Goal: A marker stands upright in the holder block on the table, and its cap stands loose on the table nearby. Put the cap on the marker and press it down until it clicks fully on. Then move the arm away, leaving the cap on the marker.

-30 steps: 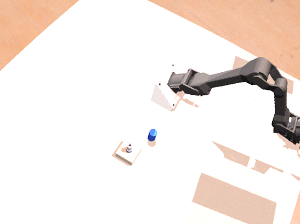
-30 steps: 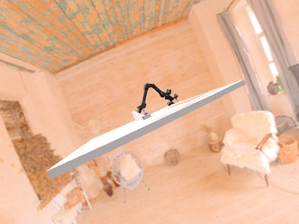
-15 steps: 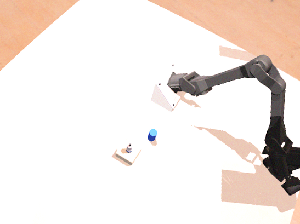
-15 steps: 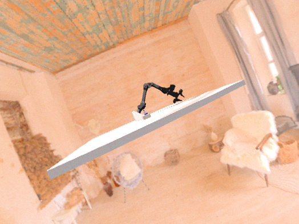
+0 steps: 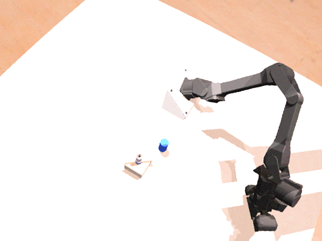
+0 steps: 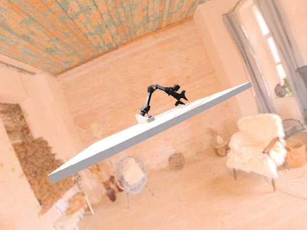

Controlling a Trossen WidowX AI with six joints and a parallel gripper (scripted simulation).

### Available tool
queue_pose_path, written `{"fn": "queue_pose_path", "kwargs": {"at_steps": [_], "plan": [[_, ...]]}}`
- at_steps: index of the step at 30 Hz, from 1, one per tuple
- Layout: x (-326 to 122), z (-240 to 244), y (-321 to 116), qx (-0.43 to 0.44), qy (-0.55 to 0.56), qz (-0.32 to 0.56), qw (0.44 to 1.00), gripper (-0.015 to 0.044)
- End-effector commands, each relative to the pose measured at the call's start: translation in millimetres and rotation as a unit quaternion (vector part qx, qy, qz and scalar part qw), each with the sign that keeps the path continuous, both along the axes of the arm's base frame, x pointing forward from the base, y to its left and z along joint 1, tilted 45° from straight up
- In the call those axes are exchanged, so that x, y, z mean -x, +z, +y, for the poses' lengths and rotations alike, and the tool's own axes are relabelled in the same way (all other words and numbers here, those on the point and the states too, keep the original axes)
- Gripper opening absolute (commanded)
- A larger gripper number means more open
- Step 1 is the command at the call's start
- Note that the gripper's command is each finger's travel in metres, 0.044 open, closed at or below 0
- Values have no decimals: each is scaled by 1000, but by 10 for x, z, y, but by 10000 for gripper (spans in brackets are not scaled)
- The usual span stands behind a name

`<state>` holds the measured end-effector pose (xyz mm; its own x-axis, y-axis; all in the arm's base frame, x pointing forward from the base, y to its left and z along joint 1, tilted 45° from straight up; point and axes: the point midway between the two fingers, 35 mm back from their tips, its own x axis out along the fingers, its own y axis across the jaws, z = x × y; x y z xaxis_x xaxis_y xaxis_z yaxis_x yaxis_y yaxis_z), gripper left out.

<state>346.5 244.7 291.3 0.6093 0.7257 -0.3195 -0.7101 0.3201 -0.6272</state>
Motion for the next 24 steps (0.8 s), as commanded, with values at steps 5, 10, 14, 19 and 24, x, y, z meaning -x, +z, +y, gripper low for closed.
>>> {"fn": "queue_pose_path", "kwargs": {"at_steps": [5,10,14,19,24], "plan": [[-288,-1055,-943,67,-102,173,977,252],[-179,-1719,-1412,75,-160,292,940,252],[72,-2236,-1737,56,-205,398,893,252],[538,-2749,-2011,-3,-250,525,814,252],[1034,-3067,-2144,-94,-269,621,730,252]]}}
